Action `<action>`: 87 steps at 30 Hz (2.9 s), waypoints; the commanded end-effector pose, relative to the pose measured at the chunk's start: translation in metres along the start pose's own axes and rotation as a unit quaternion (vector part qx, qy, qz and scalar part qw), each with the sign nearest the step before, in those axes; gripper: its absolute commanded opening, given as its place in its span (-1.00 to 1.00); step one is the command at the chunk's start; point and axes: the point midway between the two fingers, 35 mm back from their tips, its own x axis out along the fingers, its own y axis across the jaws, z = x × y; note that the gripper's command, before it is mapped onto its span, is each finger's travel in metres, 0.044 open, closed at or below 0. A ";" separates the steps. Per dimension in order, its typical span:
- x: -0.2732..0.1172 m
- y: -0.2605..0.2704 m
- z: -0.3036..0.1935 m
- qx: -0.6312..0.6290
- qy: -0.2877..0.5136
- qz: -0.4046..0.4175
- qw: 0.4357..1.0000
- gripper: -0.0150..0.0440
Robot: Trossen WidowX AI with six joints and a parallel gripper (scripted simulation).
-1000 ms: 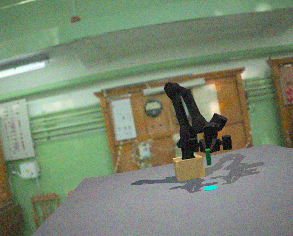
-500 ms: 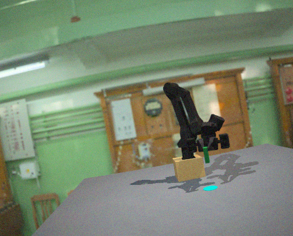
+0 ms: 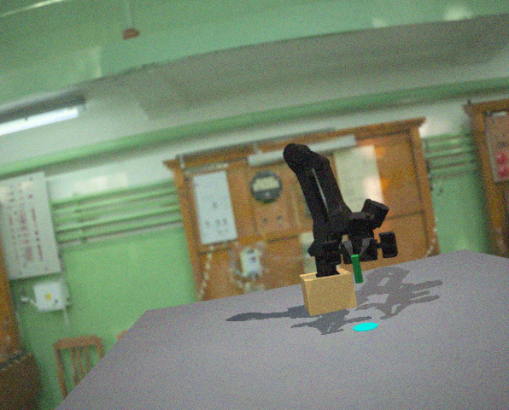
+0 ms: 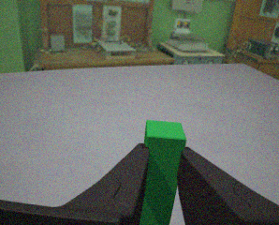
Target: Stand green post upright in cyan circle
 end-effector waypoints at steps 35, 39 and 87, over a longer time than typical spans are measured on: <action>0.007 0.010 -0.032 0.005 0.000 -0.009 1.000 -0.42; 0.008 0.010 -0.036 0.005 0.000 -0.010 1.000 -0.42; 0.018 -0.002 -0.099 0.007 0.002 -0.028 1.000 -0.42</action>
